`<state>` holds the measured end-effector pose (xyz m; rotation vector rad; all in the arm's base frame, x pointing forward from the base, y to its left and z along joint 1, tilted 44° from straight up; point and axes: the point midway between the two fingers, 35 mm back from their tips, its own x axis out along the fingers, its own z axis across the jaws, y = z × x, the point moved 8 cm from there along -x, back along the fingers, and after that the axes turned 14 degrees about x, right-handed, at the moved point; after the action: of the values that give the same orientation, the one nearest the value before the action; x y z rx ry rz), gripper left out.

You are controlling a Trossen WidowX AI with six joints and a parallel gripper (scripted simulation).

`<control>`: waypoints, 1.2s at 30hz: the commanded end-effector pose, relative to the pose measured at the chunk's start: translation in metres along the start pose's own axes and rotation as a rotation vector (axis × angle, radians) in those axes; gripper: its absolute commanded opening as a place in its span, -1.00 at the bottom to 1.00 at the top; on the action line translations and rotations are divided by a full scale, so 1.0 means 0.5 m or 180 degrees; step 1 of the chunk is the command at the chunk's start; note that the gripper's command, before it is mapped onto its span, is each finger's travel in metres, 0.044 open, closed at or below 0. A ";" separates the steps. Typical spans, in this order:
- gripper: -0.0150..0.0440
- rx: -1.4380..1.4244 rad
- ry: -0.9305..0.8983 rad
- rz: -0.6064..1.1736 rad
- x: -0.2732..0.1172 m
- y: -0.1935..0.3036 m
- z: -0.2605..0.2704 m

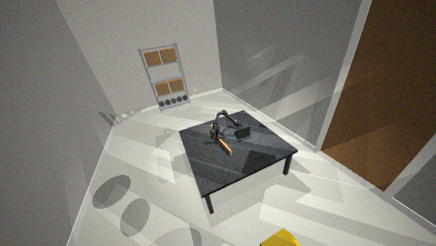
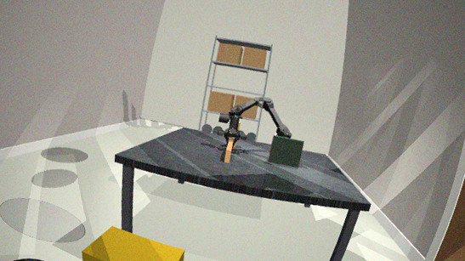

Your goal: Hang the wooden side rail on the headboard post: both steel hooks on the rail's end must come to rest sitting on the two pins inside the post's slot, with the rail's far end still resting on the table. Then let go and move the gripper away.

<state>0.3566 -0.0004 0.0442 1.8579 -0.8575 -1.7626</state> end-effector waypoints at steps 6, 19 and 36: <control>-0.49 0.0119 -0.0001 0.0001 0.000 0.000 0.000; -0.49 0.0318 0.0003 0.0006 0.000 0.000 0.000; -0.49 0.0469 0.0005 0.0010 -0.005 -0.001 0.000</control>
<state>0.3554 0.0006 0.0441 1.9352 -1.0006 -1.7473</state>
